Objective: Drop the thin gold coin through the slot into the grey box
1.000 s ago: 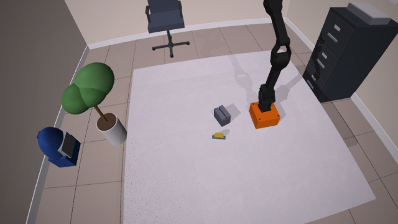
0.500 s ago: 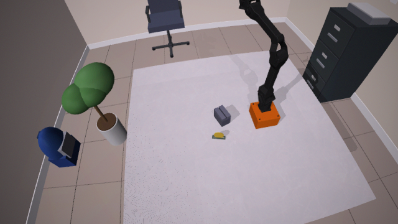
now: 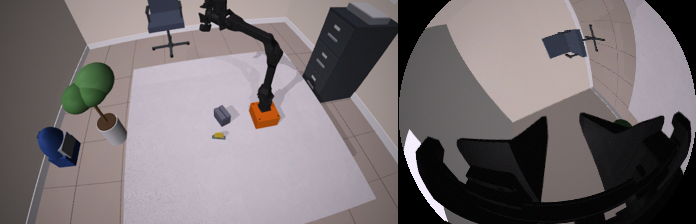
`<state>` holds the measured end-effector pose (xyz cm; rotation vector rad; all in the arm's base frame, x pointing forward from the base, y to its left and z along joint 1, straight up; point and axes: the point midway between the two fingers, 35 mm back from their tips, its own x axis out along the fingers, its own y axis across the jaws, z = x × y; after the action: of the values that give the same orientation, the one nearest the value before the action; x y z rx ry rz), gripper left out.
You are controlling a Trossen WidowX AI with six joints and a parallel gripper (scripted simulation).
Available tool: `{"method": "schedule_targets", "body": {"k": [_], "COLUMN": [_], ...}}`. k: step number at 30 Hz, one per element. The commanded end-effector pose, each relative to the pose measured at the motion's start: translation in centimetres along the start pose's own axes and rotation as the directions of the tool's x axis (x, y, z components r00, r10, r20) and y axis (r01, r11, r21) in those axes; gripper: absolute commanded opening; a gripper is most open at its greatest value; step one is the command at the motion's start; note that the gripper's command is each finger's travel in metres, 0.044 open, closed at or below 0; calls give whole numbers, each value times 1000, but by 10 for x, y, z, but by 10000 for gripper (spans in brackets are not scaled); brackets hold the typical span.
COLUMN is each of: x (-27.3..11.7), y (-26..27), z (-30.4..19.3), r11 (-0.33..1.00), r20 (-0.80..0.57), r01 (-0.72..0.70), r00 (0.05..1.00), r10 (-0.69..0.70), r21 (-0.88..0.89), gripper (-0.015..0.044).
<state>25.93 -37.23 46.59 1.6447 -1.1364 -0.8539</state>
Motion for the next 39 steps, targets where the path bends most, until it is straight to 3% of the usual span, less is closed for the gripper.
{"method": "schedule_targets", "body": {"k": [1,6,11,16,22,27,32,36,39], "x": [-7,-33,-74,-130,-208,-278,-346,-400,-408], "y": [-60,-133,-203,-269,-337,-385,-420,-439,-441], "z": [-37,-81,-116,-139,-147,-134,-104,-68,-61], "r11": [972,866,700,493,232,8,-153,-220,-224], "r20": [-86,-181,-240,-254,-199,-73,99,271,301], "r01": [151,271,298,225,22,-235,-518,-737,-769], "r00": [982,910,793,639,435,269,132,52,43], "r10": [-169,-372,-560,-726,-878,-960,-986,-961,-953], "r21": [-180,-420,-650,-840,-973,-972,-842,-640,-599], "gripper": [161,161,161,161,161,161,161,161,161]}}
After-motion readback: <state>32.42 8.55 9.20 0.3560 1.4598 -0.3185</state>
